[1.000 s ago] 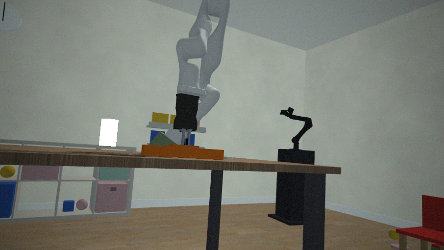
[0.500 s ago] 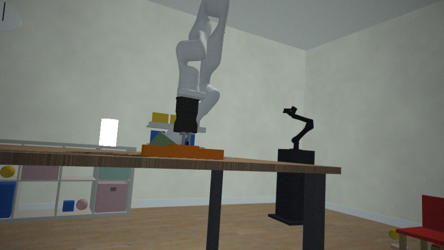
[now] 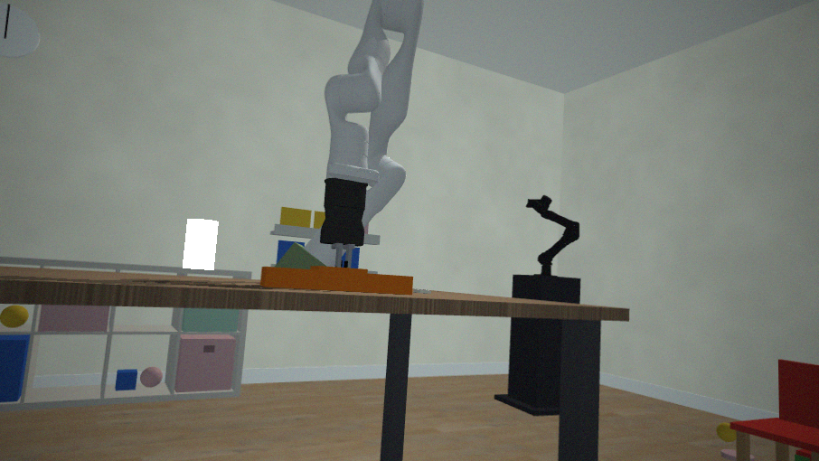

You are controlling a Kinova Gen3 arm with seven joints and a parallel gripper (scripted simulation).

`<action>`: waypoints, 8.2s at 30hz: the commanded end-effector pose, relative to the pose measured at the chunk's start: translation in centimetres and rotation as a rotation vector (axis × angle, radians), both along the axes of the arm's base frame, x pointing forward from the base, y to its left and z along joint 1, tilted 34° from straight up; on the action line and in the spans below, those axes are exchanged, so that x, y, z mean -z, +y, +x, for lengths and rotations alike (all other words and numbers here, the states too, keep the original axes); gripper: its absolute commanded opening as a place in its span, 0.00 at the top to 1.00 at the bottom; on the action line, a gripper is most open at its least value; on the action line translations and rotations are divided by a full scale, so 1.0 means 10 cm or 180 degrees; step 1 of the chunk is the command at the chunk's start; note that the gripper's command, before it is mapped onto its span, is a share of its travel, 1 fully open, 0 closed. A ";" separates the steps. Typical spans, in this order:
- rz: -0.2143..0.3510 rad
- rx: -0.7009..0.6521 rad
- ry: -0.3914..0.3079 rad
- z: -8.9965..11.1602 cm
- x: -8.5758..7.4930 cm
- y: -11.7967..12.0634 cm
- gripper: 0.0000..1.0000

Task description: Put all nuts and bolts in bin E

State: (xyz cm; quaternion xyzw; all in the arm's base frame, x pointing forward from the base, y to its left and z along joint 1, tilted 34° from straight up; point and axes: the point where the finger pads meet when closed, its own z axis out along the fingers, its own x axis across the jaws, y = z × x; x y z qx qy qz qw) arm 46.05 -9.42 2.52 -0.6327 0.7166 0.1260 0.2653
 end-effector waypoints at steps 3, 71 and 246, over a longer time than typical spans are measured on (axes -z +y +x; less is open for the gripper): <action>-0.0004 0.0004 -0.0003 0.00 0.00 -0.01 0.69; -0.0003 0.0003 -0.0003 -0.09 -0.71 0.14 0.69; 0.0730 0.2740 0.1705 -1.44 -0.93 0.63 0.38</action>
